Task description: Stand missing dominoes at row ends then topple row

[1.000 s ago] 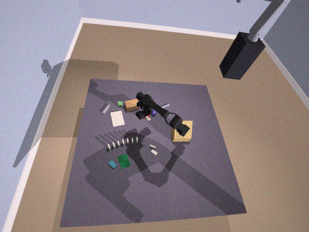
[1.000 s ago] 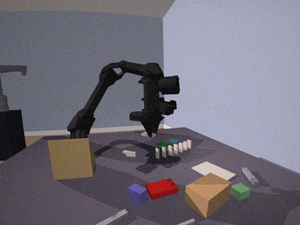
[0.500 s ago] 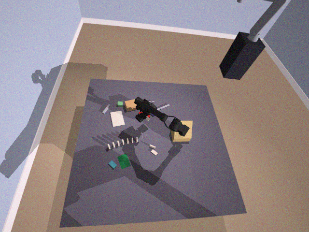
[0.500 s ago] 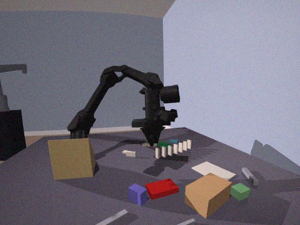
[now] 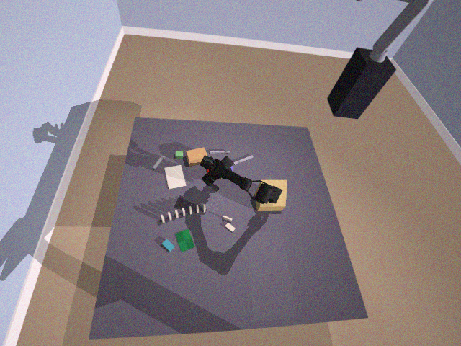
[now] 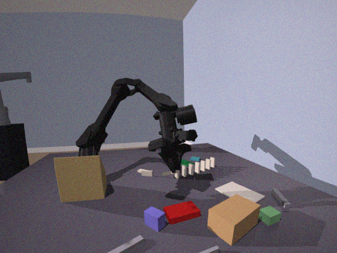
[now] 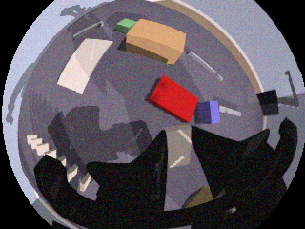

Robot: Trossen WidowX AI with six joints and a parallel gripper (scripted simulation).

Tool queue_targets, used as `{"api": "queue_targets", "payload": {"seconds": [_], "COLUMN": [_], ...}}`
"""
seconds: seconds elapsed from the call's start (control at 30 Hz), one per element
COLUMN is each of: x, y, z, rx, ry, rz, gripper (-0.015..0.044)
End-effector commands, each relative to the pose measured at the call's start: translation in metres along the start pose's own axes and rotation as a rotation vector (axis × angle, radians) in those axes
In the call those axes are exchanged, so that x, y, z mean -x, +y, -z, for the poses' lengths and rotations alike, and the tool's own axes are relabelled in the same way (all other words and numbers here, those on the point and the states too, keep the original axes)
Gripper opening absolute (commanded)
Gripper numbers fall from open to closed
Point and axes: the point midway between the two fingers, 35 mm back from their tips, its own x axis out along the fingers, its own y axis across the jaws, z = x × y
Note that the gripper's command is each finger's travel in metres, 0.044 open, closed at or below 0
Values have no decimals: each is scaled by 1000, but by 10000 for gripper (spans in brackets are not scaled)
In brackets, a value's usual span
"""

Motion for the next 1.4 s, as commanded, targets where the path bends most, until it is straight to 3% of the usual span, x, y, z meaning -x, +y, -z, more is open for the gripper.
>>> {"api": "queue_targets", "payload": {"seconds": [0.0,0.7,1.37], "x": [-2,-8,16], "y": [2,11,15], "z": [0,3,20], "rx": [2,-32,-148], "ry": [-67,-471,-857], "rz": [23,80,-27], "gripper": [107,107,107]}}
